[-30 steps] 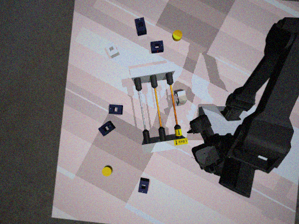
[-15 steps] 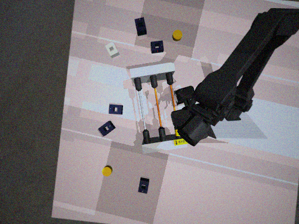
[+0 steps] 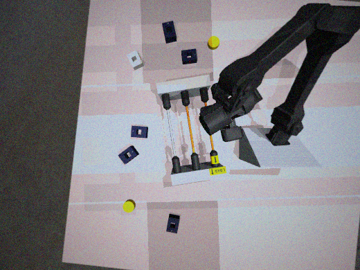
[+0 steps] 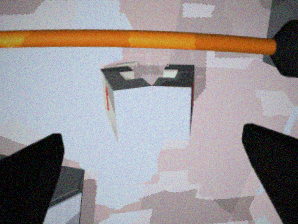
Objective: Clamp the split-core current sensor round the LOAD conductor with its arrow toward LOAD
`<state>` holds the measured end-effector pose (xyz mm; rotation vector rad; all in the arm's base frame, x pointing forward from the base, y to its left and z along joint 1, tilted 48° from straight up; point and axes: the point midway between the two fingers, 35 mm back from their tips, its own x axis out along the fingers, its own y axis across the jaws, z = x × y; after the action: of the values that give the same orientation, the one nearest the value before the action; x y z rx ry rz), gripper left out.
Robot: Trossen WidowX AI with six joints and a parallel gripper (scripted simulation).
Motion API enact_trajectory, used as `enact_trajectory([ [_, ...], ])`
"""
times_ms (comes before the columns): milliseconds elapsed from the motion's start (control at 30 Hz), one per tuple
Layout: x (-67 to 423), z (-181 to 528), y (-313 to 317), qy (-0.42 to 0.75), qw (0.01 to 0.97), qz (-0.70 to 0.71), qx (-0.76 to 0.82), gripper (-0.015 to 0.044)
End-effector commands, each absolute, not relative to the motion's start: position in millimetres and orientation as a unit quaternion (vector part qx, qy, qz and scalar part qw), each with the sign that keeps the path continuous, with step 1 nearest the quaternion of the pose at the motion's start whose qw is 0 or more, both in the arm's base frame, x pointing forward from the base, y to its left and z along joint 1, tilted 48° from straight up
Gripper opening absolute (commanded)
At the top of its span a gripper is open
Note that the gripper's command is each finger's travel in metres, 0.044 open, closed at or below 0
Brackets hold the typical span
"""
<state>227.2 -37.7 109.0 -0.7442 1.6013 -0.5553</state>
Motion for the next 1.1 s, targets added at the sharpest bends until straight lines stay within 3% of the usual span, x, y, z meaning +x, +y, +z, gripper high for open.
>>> enact_trajectory([
  [0, 227, 106, -43, 0.691, 0.601, -0.239, -0.323, 0.044],
  [1033, 222, 74, -79, 0.69, 0.6, -0.241, -0.324, 0.044],
  [1067, 223, 75, -76, 0.691, 0.601, -0.241, -0.321, 0.0414],
])
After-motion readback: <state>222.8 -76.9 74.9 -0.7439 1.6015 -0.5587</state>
